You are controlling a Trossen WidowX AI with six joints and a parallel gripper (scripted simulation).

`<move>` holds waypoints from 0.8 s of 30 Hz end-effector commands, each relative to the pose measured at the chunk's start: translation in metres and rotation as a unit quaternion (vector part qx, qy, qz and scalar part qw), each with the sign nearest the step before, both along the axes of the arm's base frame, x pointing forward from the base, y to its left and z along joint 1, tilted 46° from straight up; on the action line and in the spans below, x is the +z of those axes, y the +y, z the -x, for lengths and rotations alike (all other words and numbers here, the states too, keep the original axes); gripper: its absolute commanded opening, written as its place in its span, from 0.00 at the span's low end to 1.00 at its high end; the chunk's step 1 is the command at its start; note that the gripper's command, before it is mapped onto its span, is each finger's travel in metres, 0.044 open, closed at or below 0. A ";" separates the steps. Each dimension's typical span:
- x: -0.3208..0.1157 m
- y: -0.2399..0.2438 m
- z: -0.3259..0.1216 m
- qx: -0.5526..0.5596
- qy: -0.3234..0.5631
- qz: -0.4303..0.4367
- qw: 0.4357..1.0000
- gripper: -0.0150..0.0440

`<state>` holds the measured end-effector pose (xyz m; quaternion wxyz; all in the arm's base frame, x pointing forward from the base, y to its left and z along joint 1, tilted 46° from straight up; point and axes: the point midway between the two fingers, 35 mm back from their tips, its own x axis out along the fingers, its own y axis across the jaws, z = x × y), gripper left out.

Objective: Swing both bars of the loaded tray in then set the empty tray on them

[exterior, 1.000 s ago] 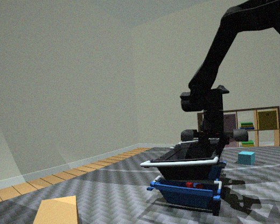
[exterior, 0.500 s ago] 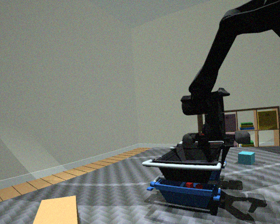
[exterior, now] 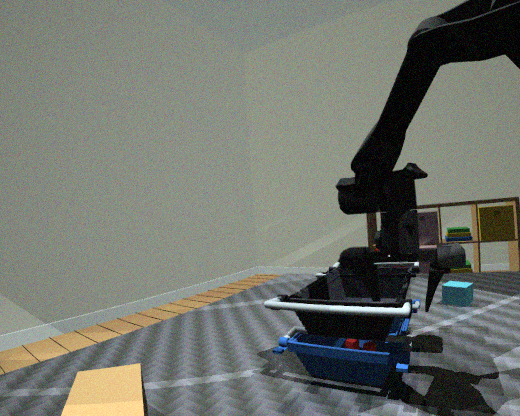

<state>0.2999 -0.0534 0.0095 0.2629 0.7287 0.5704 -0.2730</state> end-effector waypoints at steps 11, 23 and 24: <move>0.004 -0.005 0.000 0.000 0.000 0.001 1.000 1.00; 0.054 -0.058 0.012 -0.002 0.004 0.004 1.000 1.00; 0.059 -0.062 0.014 -0.002 0.004 0.003 1.000 1.00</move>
